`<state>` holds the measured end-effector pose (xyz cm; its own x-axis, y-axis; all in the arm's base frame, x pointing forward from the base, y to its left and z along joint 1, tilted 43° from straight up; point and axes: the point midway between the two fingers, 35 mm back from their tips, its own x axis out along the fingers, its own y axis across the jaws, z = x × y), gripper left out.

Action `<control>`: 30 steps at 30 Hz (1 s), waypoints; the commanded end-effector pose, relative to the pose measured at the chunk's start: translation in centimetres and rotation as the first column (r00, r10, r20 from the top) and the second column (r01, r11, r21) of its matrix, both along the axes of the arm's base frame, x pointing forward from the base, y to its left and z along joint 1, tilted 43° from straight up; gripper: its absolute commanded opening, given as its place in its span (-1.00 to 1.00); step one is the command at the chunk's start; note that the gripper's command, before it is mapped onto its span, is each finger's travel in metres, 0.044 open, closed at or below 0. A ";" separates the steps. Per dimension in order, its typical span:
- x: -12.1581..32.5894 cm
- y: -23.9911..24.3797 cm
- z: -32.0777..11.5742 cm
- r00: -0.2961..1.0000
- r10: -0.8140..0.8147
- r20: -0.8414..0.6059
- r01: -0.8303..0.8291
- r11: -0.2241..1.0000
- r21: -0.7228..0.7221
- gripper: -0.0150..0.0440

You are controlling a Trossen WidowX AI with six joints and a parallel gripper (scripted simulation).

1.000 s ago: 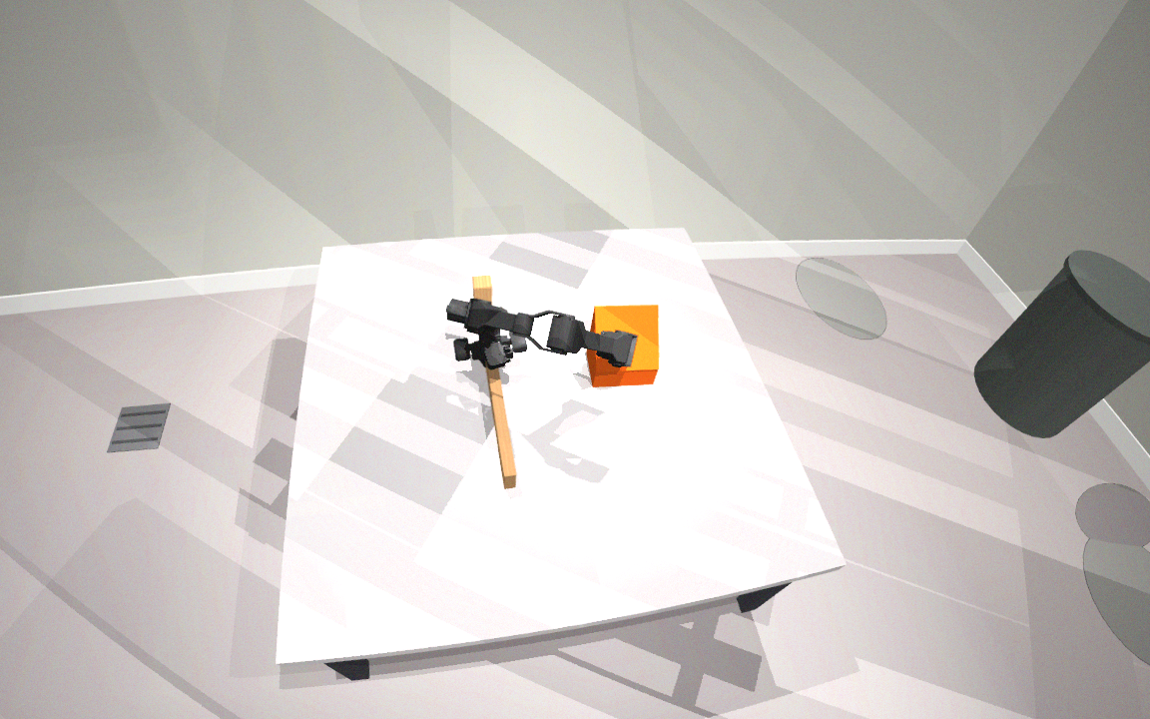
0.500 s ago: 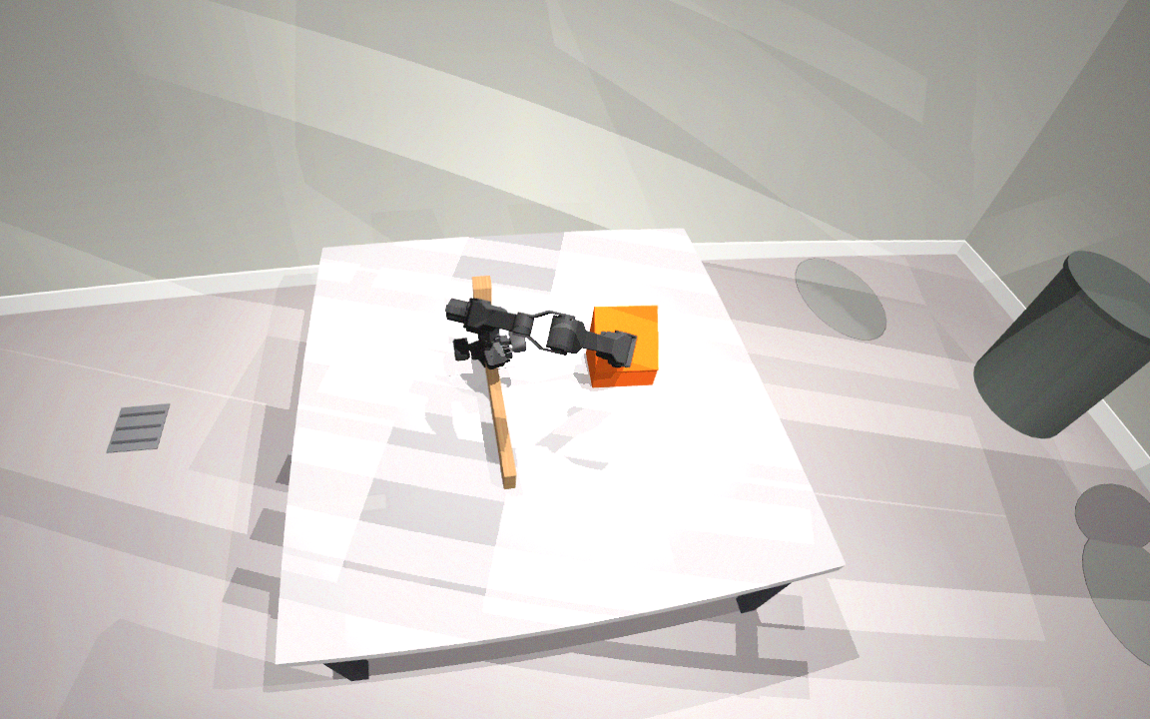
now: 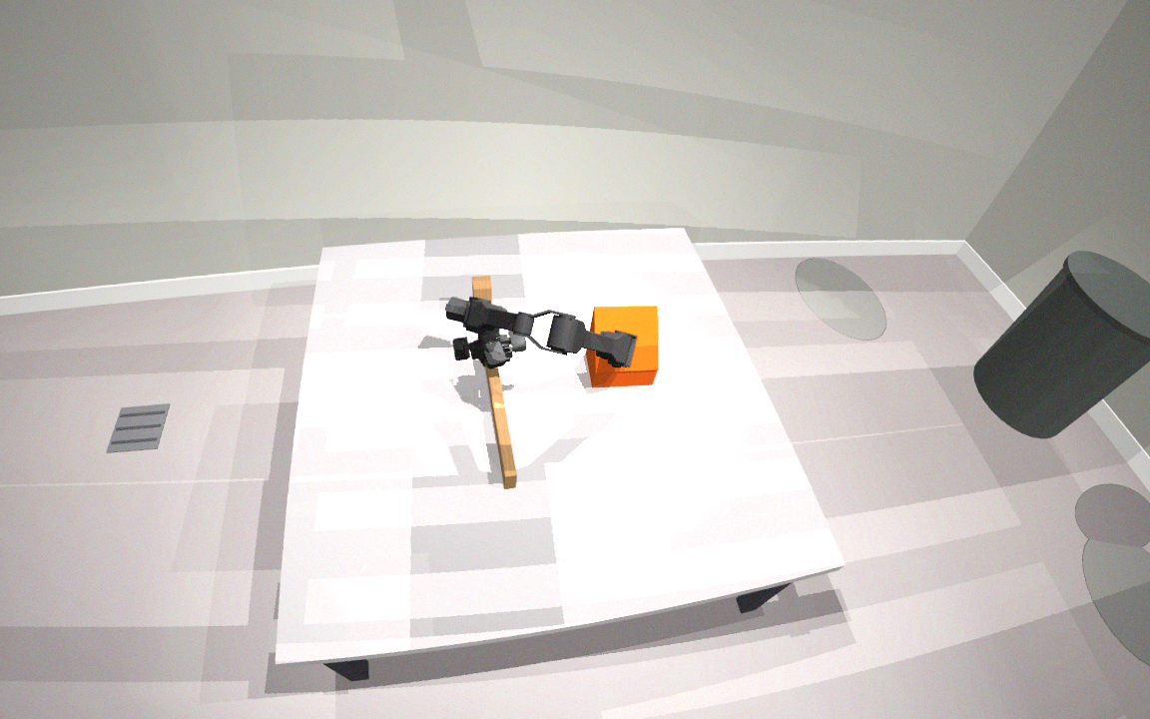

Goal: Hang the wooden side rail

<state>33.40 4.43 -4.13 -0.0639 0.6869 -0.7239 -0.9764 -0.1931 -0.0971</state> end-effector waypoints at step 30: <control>0.4 -0.9 0.9 1.000 -0.001 0.026 0.001 1.000 -0.008 -0.49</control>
